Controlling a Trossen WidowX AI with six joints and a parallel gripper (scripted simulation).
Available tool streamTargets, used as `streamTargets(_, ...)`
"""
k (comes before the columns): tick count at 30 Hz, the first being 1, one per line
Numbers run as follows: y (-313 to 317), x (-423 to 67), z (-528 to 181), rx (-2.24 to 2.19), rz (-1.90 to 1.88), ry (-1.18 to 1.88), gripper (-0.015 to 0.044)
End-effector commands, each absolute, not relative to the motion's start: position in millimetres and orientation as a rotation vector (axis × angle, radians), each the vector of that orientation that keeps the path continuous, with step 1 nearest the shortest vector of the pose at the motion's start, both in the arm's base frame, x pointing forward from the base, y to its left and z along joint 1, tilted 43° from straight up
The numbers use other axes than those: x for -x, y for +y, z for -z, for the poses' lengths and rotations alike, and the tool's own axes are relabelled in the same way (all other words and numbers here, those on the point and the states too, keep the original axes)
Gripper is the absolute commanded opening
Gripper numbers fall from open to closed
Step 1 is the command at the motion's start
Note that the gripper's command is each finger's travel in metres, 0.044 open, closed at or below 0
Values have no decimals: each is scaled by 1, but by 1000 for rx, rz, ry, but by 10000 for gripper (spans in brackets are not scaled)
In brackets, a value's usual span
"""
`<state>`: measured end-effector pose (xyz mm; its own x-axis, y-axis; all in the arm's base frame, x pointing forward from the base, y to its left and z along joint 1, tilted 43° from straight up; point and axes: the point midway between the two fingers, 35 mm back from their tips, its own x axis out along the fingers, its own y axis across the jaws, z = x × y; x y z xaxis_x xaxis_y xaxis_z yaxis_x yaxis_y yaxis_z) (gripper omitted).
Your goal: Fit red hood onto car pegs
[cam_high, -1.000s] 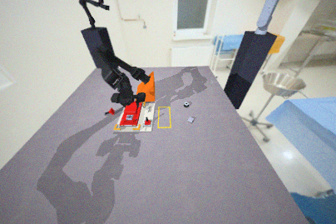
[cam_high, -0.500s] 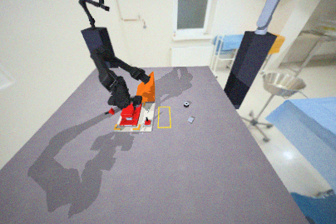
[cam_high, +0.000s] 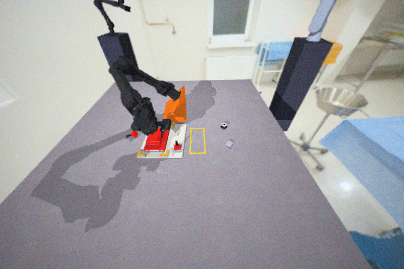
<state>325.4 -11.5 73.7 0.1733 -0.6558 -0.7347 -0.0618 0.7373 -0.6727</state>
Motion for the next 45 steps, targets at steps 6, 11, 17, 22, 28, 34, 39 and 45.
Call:
streamTargets(6,-12,-326,-74,663,469,1348,0)
streamTargets(11,-12,-326,-74,663,469,1348,0)
streamTargets(17,-12,-326,-74,663,469,1348,0)
streamTargets(22,-12,-326,-74,663,469,1348,0)
streamTargets(28,-13,-326,-73,663,469,1348,0)
streamTargets(34,-15,-327,-71,663,469,1348,0)
streamTargets(39,-17,-327,-70,663,469,1348,0)
streamTargets(45,-18,-328,-68,663,469,1348,0)
